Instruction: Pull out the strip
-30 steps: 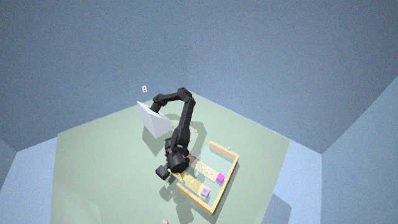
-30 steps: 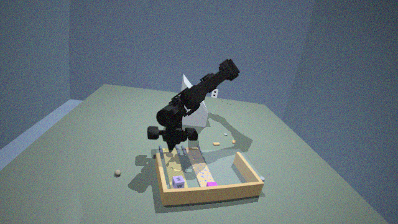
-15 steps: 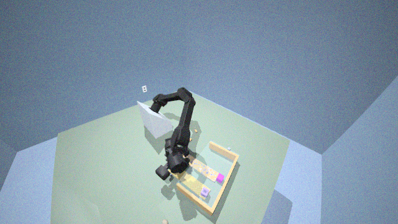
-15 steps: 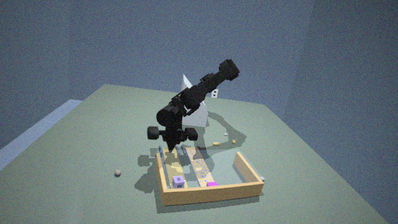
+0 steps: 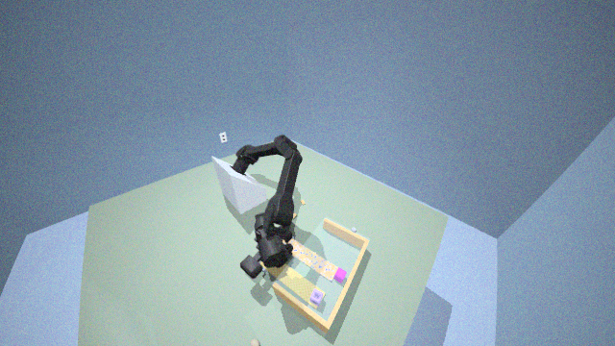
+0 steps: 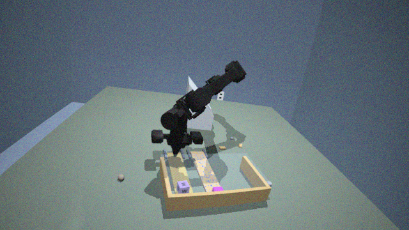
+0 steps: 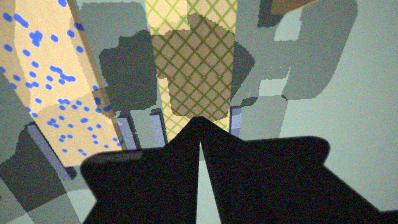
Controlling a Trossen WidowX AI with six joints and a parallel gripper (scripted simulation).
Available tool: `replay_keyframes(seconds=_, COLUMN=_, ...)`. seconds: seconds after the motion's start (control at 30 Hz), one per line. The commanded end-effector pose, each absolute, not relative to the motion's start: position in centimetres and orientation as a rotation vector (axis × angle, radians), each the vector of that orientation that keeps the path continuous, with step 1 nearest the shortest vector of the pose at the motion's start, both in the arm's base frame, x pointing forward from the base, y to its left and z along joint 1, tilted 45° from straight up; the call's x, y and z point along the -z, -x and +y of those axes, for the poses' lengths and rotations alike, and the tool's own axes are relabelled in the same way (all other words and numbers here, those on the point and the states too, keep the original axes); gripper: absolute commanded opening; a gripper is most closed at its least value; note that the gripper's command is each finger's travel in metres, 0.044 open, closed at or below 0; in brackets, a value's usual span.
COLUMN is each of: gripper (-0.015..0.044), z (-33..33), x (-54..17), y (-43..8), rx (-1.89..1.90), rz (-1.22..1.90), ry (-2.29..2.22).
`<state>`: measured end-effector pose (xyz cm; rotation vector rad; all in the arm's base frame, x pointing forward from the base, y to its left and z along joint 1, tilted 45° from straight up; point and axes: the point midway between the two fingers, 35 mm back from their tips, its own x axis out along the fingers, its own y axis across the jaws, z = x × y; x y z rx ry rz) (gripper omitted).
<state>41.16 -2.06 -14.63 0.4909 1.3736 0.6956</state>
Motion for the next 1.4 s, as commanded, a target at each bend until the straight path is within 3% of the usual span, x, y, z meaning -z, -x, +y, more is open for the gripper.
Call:
replay_keyframes(seconds=0.0, gripper=0.0000, z=-1.8, x=14.7, y=-41.3, rx=-0.698, rz=1.372, ry=-0.493)
replay_keyframes(seconds=1.37, gripper=0.0000, z=-2.3, x=15.9, y=-35.9, rx=-0.697, rz=1.375, ry=-0.494)
